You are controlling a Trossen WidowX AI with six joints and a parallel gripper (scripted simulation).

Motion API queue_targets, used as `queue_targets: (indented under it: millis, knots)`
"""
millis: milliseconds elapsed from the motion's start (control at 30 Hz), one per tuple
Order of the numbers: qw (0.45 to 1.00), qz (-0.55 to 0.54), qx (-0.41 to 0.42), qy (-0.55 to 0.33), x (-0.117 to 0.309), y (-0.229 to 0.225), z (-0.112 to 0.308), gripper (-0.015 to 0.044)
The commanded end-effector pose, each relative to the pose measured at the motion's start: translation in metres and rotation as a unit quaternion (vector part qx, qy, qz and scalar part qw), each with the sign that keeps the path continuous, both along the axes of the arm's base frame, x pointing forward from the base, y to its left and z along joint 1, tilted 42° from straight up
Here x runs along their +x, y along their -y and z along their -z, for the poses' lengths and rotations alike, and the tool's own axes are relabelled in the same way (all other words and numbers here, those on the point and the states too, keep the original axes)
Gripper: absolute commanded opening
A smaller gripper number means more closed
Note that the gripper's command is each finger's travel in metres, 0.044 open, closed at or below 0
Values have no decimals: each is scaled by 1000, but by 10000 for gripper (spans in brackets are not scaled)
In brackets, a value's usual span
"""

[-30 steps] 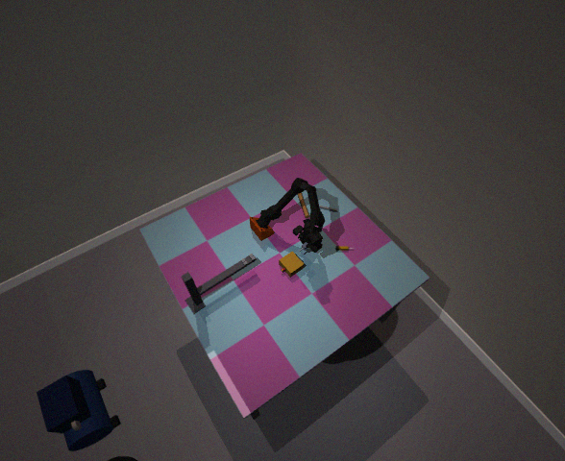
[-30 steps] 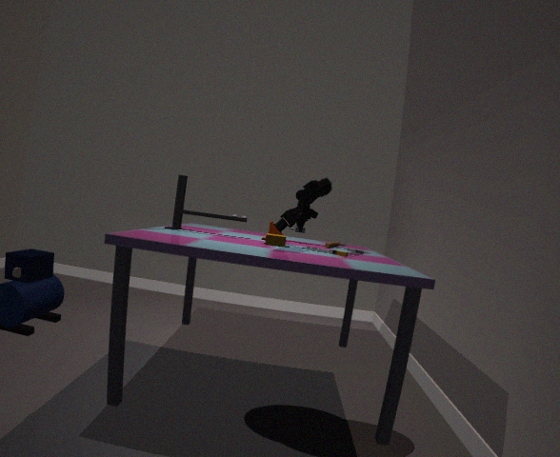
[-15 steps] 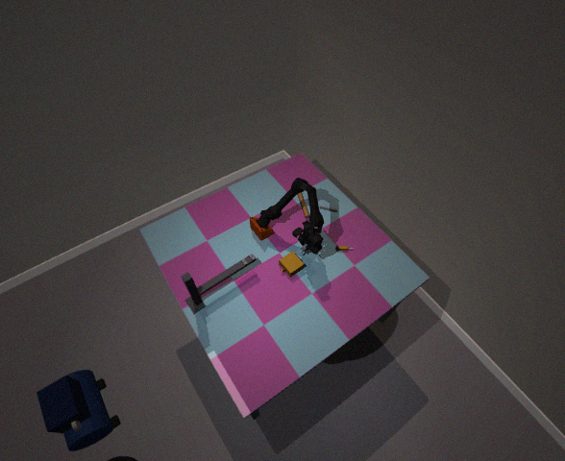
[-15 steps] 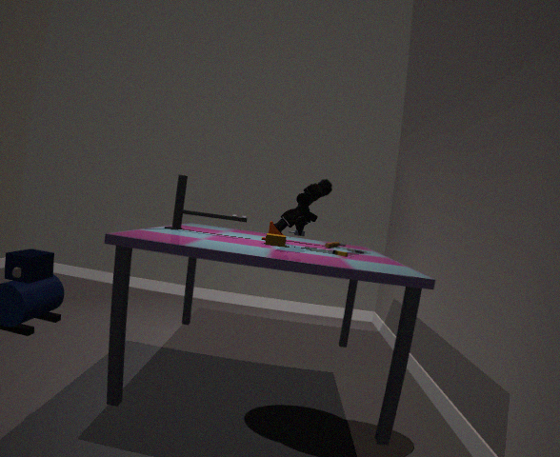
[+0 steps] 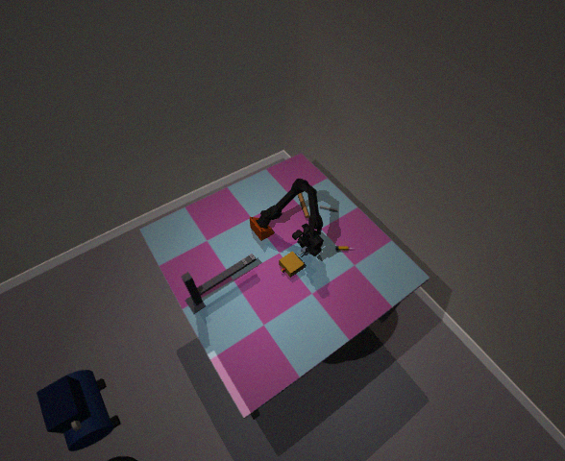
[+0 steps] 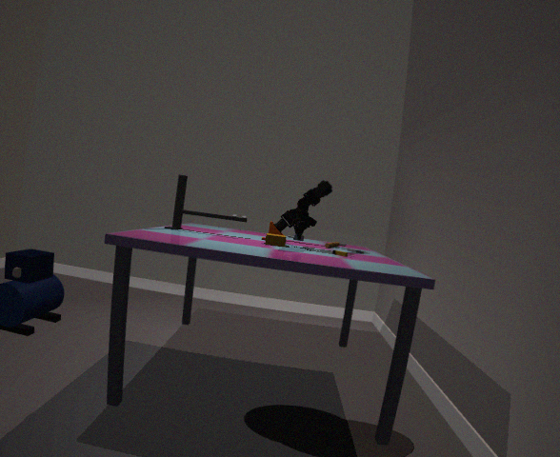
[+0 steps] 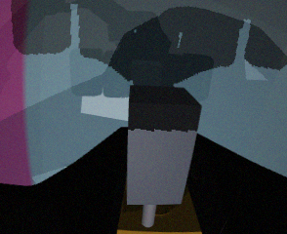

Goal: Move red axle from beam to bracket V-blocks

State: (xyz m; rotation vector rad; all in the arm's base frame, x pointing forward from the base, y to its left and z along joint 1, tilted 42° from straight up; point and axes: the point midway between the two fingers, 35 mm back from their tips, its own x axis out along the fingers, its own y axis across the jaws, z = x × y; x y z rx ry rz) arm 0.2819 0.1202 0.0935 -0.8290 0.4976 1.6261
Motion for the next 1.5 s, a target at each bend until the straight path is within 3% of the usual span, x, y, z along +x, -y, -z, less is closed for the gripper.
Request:
queue_targets:
  millis: [0, 667, 1233, 1467]
  knots:
    - [1000, 3, 1, -3, -1, -4, 5, 0]
    - [1000, 3, 3, -3, -5, -23, 25, 0]
    - [1000, 3, 3, -3, -4, -13, 14, 440]
    - [1000, 3, 3, -3, -4, -4, 4, 440]
